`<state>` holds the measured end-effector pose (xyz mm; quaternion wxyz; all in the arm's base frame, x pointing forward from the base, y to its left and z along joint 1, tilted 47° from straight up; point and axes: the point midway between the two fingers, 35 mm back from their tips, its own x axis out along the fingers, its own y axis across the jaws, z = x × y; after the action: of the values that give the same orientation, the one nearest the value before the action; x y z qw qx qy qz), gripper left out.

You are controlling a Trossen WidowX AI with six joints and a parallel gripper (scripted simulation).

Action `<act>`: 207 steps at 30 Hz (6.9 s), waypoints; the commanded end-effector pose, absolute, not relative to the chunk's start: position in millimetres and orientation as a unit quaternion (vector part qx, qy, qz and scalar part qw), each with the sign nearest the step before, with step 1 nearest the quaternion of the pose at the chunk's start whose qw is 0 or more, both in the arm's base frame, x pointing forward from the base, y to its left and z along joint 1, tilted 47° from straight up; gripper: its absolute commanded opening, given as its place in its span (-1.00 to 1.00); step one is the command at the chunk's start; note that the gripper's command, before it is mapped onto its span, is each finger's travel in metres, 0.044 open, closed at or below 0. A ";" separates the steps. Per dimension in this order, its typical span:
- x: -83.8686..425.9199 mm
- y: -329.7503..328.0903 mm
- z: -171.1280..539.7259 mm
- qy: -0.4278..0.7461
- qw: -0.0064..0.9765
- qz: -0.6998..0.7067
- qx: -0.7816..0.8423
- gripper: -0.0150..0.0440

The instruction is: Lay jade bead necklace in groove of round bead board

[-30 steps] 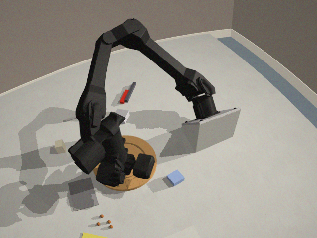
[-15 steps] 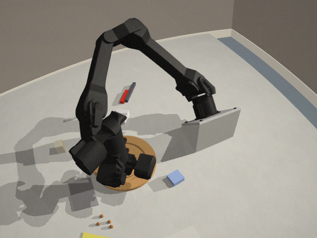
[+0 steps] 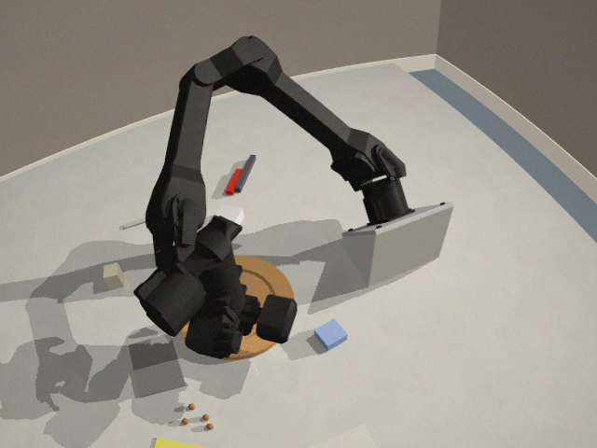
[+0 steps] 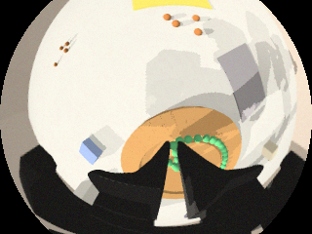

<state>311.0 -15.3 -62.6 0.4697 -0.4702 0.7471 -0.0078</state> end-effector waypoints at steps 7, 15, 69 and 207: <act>311.0 -15.3 -62.6 0.747 0.470 -0.008 -0.470 0.13; 310.6 -12.6 -60.5 0.748 0.467 -0.006 -0.471 0.84; 309.5 -9.9 -43.4 0.740 0.392 0.106 -0.536 -0.08; 301.4 -8.3 -60.9 0.740 0.393 0.108 -0.536 0.84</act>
<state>300.7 -11.5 -63.8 0.3927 -0.5361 0.7393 0.1087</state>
